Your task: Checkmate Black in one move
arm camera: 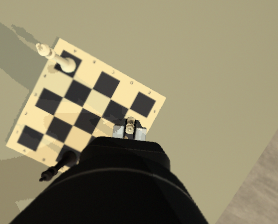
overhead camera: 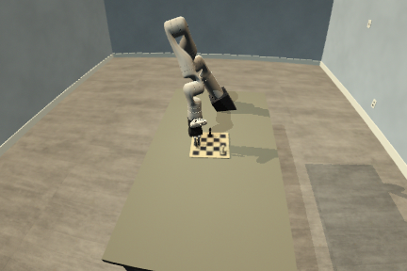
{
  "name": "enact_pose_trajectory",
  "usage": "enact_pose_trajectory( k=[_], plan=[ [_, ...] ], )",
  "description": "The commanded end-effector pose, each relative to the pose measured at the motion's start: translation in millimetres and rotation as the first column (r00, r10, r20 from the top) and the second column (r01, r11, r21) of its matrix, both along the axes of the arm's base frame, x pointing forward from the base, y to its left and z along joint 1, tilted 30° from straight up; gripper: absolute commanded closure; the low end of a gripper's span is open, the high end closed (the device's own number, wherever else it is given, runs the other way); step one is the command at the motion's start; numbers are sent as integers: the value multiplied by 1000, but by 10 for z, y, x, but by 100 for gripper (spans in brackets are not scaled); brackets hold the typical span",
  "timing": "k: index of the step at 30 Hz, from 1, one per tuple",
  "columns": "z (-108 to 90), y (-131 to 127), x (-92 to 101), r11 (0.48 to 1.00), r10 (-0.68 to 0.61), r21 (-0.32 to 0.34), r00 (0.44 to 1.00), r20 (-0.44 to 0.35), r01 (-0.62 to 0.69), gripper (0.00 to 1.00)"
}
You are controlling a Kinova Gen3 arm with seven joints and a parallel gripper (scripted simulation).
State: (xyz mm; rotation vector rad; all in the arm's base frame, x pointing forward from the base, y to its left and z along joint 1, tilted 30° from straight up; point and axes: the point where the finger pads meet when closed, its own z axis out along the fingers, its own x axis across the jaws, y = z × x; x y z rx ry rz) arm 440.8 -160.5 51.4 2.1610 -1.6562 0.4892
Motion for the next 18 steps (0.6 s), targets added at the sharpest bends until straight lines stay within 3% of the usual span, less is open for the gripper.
enact_pose_trajectory(
  k=[1, 18],
  plan=[
    [5, 5, 6, 1000, 1, 0, 1000, 1, -1, 100],
    [119, 69, -1, 1000, 1, 0, 1000, 1, -1, 100]
  ],
)
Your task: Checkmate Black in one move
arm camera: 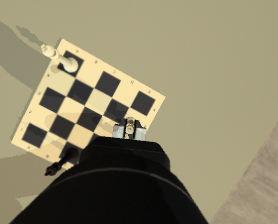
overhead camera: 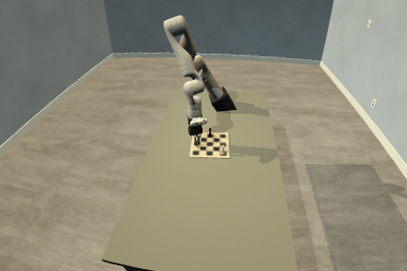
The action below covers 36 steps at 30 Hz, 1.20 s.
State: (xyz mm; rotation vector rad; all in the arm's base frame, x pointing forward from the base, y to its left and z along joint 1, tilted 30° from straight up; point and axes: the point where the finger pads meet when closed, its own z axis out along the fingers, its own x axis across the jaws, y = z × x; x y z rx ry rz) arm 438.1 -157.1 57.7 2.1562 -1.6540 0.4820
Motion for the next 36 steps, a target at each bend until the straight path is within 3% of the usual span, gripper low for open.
enact_pose_trajectory(
  k=[1, 14, 22, 36],
  plan=[
    [93, 57, 24, 1000, 4, 2, 1000, 8, -4, 100],
    [711, 405, -11, 1000, 4, 2, 1000, 8, -4, 100],
    [809, 460, -16, 1000, 4, 3, 1000, 8, -4, 100],
    [792, 493, -35, 1000, -7, 4, 1000, 14, 7, 100]
  ],
)
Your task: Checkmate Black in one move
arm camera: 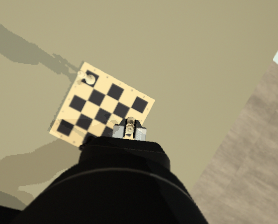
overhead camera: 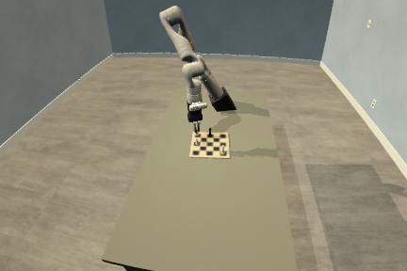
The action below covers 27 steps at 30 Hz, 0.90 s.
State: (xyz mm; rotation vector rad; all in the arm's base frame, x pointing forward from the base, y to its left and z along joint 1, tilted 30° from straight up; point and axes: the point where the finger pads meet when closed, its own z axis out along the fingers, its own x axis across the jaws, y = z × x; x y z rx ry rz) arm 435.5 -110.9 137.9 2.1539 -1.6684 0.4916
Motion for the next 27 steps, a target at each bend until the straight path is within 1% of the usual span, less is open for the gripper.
enact_pose_trajectory(
  k=[1, 5, 12, 14, 17, 19, 27],
  plan=[
    [-25, 56, -24, 1000, -10, 2, 1000, 6, 10, 100],
    [-130, 228, -145, 997, -74, 11, 996, 40, 74, 100],
    [-337, 567, -480, 972, -235, 32, 964, 128, 233, 100],
    [-337, 567, -480, 972, -235, 32, 964, 128, 233, 100],
    [-382, 642, -582, 960, -280, 38, 947, 155, 277, 100],
    [-396, 665, -617, 956, -295, 41, 941, 164, 292, 100],
    [-400, 672, -628, 954, -299, 42, 939, 167, 297, 100]
  ],
)
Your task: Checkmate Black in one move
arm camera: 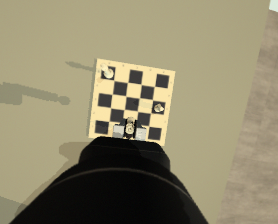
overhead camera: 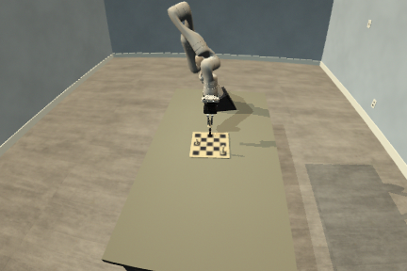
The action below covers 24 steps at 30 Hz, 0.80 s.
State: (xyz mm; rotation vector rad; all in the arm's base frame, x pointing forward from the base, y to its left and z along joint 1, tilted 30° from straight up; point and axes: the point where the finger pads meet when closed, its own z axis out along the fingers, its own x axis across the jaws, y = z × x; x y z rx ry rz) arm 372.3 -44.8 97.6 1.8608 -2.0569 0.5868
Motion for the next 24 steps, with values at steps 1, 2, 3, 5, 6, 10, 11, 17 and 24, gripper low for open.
enact_pose_trajectory(
  k=[1, 2, 3, 5, 6, 10, 11, 17, 24],
  plan=[
    [3, 11, 4, 1000, 3, 0, 1000, 1, -3, 100],
    [3, 11, 4, 1000, 3, 0, 1000, 1, -3, 100],
    [3, 11, 4, 1000, 3, 0, 1000, 1, -3, 100],
    [3, 11, 4, 1000, 3, 0, 1000, 1, -3, 100],
    [3, 11, 4, 1000, 3, 0, 1000, 1, -3, 100],
    [-6, 6, 4, 1000, 3, 1, 1000, 1, -3, 100],
    [-14, 2, 5, 1000, 3, 1, 1000, 1, -3, 100],
    [-134, -64, 11, 1000, 3, 1, 1000, 1, -3, 100],
    [-320, -166, 22, 1000, 3, 1, 1000, 1, -3, 100]
  ],
)
